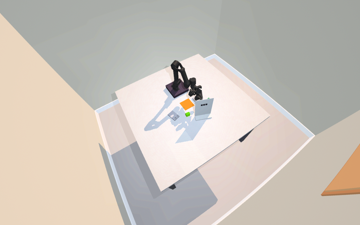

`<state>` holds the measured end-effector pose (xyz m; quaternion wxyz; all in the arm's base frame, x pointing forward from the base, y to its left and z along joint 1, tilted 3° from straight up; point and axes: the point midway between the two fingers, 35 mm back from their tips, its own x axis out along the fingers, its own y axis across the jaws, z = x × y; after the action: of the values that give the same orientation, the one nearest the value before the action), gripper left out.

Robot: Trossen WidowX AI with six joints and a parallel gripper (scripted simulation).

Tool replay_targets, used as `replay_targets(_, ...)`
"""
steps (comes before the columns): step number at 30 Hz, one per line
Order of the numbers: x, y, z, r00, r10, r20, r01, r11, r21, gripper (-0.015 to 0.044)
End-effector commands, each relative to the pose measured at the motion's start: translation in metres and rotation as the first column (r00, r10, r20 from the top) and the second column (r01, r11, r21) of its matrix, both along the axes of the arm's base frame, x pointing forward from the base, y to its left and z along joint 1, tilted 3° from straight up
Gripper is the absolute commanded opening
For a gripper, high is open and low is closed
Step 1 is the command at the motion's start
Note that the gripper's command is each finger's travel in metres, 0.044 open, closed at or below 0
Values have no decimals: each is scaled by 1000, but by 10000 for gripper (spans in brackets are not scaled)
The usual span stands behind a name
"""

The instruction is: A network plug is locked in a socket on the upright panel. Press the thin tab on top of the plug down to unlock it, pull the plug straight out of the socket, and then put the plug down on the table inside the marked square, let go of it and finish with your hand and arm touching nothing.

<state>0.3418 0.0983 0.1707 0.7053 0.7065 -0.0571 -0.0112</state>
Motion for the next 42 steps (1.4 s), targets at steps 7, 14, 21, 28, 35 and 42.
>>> replay_targets(7,17,-5,1,1000,1,-2,-1,1000,-3,156)
replay_targets(14,27,-9,2,1000,1,0,-1,1000,-2,156)
replay_targets(21,37,-13,3,1000,1,1,-1,1000,0,156)
replay_targets(28,46,-18,3,1000,1,3,-1,1000,1,156)
replay_targets(35,47,-18,3,1000,1,3,-1,1000,1,57)
replay_targets(42,47,-18,3,1000,1,3,-1,1000,1,11)
